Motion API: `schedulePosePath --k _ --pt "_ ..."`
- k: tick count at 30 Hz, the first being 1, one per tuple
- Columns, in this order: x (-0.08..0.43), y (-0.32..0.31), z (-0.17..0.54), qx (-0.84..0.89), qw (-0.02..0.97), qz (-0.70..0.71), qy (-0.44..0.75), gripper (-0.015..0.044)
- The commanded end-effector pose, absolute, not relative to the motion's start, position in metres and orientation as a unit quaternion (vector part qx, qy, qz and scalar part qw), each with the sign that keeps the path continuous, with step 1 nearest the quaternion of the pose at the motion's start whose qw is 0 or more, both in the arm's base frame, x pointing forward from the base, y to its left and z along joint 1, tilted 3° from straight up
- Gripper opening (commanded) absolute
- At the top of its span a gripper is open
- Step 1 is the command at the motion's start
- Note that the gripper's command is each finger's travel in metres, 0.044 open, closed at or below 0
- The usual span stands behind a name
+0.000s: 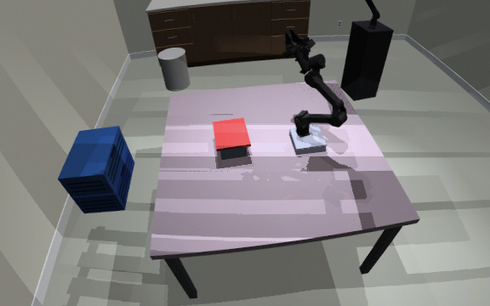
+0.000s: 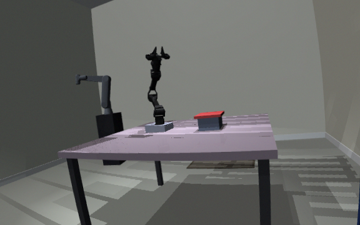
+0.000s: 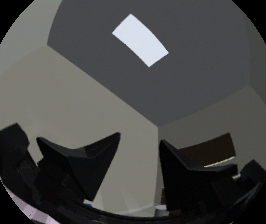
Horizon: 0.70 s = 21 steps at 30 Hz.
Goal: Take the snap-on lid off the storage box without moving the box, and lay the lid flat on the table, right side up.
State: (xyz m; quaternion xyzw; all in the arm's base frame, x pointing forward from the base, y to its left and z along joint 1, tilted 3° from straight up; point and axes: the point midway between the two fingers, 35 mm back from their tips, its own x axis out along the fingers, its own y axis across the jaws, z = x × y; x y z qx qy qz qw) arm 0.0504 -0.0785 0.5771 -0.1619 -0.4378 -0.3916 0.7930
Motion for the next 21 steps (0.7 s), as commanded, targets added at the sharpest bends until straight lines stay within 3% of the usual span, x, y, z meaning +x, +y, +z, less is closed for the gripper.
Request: schedulePosePath --k 1,11,21 --pt "0.095 -0.117 0.538 -0.022 0.858 -0.339 -0.385 0.0235" --pt "0.183 -0.151 0.434 0.264 0.901 -0.25 -0.235 0.0235" --pt "0.246 -0.127 0.306 0.522 0.826 -0.21 -0.031 0.0235"
